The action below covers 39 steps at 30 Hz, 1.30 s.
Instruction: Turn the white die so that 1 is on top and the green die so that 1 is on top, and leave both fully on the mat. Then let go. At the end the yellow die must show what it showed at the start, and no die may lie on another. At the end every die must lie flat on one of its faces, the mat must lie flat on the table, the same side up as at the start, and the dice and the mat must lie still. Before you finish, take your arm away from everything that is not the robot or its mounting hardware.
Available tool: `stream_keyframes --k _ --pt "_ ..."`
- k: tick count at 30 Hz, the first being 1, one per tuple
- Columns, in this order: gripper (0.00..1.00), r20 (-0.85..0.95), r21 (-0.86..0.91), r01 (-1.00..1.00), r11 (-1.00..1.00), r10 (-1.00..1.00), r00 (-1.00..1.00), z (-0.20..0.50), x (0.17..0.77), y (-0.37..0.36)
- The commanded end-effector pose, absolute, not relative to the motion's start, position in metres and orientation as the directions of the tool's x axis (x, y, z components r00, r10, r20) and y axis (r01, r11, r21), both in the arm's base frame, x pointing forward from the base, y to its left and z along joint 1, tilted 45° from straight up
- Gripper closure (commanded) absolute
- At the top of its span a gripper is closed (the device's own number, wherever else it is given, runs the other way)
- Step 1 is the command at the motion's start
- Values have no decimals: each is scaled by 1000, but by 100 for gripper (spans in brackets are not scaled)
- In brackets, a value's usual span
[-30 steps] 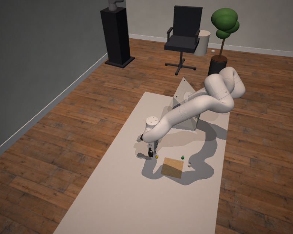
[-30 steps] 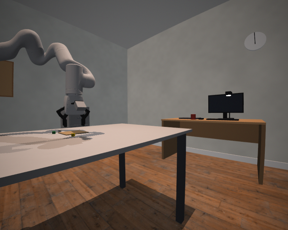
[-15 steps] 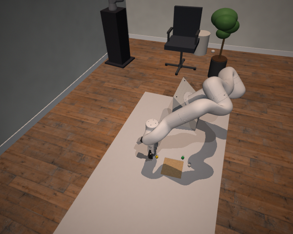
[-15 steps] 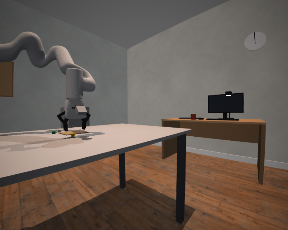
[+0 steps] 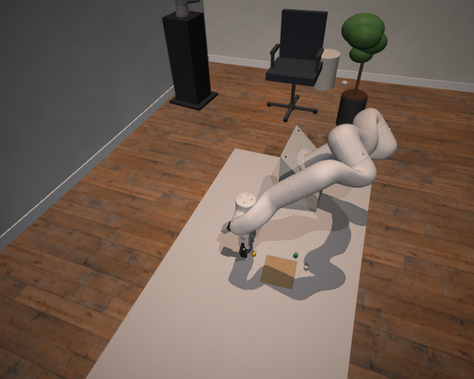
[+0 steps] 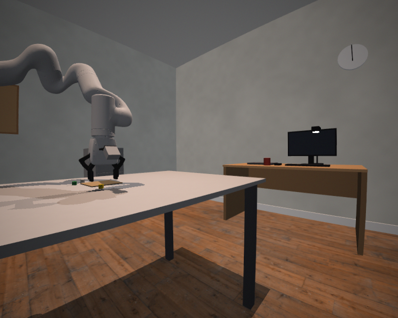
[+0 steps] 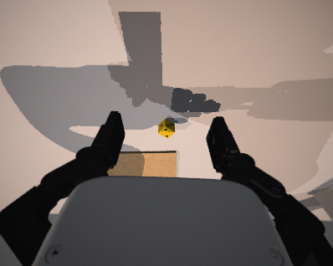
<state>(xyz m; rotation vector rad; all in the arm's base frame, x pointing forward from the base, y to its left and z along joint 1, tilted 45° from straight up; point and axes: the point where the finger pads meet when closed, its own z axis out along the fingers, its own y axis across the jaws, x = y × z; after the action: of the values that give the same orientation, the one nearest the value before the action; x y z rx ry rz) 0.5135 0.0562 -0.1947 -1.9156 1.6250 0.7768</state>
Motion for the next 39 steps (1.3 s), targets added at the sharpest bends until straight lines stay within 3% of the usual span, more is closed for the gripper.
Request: stream_keyframes --k 1,23,39 --pt "0 -705 -17 -988 -156 -698 122 -194 514 56" --pt "0 -705 -17 -988 -156 -698 122 -190 512 60" --pt "0 -705 -17 -988 -156 -698 122 -128 473 117"
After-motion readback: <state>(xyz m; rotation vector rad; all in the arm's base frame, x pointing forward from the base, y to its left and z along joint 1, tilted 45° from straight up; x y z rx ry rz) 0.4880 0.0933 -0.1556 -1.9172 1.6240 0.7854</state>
